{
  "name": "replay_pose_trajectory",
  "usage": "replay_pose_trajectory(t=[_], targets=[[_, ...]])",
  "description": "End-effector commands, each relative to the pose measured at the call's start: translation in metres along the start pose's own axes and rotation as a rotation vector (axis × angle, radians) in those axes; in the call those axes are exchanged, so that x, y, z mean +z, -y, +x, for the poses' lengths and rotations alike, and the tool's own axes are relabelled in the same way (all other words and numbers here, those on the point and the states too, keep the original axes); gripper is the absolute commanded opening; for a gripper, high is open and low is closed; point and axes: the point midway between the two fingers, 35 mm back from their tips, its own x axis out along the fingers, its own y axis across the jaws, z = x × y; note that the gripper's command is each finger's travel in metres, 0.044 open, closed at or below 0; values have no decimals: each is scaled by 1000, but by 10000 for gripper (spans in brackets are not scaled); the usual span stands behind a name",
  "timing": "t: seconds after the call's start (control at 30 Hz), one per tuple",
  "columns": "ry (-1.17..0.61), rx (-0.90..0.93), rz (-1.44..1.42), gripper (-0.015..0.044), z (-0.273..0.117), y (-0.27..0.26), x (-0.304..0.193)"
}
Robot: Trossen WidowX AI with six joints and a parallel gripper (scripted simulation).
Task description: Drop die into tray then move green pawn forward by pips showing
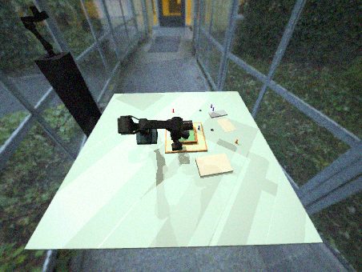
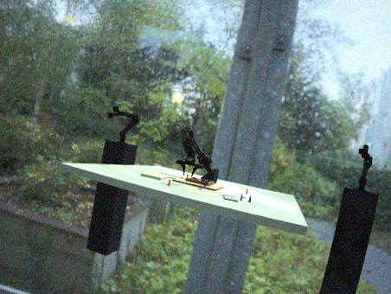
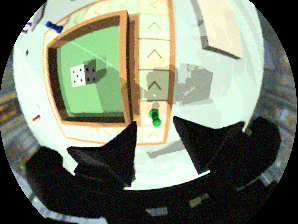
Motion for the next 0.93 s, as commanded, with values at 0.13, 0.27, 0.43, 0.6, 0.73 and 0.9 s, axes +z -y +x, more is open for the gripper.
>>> replay_pose_trajectory(t=[0.13,0.27,0.43,0.6,0.73,0.9], targets=[[10,-3,-3,440,-42,0,3],[13,6,2,440,-50,-7,5],[19,42,42,440,-80,-55,4],[8,30,95,440,-110,-99,-13],[6,4,128,440,-123,-118,-26],[14,24,105,440,-115,-107,-19]])
